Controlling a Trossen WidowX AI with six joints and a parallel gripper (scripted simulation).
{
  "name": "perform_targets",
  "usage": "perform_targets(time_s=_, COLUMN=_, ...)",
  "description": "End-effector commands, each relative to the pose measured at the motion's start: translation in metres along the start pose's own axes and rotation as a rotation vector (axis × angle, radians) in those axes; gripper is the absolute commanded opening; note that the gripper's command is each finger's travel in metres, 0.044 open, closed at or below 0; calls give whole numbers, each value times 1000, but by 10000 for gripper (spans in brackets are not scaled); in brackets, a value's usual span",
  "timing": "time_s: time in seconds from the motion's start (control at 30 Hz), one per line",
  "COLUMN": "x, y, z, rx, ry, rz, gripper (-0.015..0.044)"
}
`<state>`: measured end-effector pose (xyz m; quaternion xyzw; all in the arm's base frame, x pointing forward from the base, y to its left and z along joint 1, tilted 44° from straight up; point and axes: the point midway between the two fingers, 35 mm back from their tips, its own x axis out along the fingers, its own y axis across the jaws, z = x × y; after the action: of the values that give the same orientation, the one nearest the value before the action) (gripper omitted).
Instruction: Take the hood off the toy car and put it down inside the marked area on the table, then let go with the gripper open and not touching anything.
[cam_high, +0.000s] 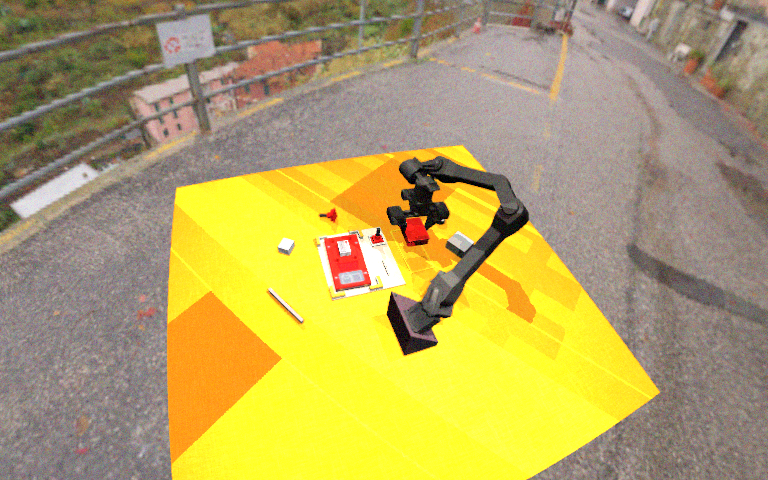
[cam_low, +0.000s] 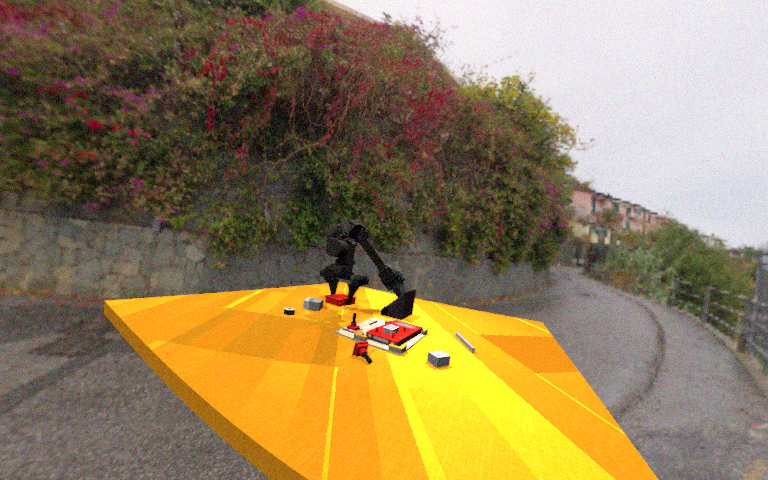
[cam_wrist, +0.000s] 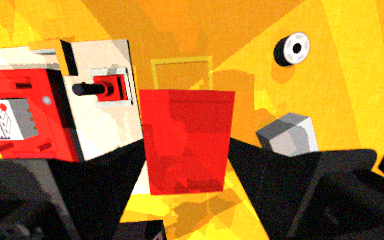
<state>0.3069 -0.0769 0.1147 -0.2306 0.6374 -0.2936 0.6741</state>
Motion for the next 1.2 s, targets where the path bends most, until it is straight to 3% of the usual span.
perform_targets(time_s=0.0, x=5, y=0, z=-2, rx=-7, ry=5, rz=-5, gripper=0)
perform_targets(time_s=1.17, x=26, y=-1, z=-3, rx=-7, ry=5, rz=-7, gripper=0)
